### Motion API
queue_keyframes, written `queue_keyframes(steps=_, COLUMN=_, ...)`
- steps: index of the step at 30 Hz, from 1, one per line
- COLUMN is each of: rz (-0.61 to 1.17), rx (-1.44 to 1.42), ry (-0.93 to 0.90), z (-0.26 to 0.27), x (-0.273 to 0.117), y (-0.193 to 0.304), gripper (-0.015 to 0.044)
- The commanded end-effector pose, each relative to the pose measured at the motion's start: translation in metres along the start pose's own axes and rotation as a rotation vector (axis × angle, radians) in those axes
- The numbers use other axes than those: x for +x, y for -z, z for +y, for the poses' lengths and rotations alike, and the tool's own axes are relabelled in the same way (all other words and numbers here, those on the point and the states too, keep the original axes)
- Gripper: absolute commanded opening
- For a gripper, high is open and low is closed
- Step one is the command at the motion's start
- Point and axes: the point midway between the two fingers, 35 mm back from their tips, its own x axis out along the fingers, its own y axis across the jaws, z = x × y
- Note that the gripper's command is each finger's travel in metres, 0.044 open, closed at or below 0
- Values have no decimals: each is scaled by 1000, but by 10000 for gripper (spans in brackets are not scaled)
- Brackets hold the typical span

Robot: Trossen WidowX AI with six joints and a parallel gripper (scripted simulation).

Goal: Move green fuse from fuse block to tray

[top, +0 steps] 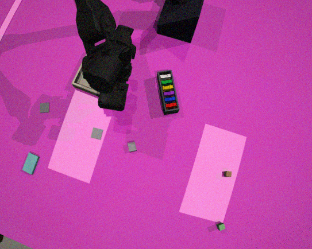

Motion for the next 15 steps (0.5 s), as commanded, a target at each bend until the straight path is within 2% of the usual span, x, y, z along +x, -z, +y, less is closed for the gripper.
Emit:
queue_keyframes(steps=1, rz=79, rx=-154, ry=99, z=-14, x=-9, y=71, gripper=62)
queue_keyframes(steps=6, rz=87, rx=-303, ry=229, z=-43, x=-19, y=125, gripper=62)
queue_keyframes(steps=15, rz=86, rx=-308, ry=235, z=-48, x=-19, y=126, gripper=62)
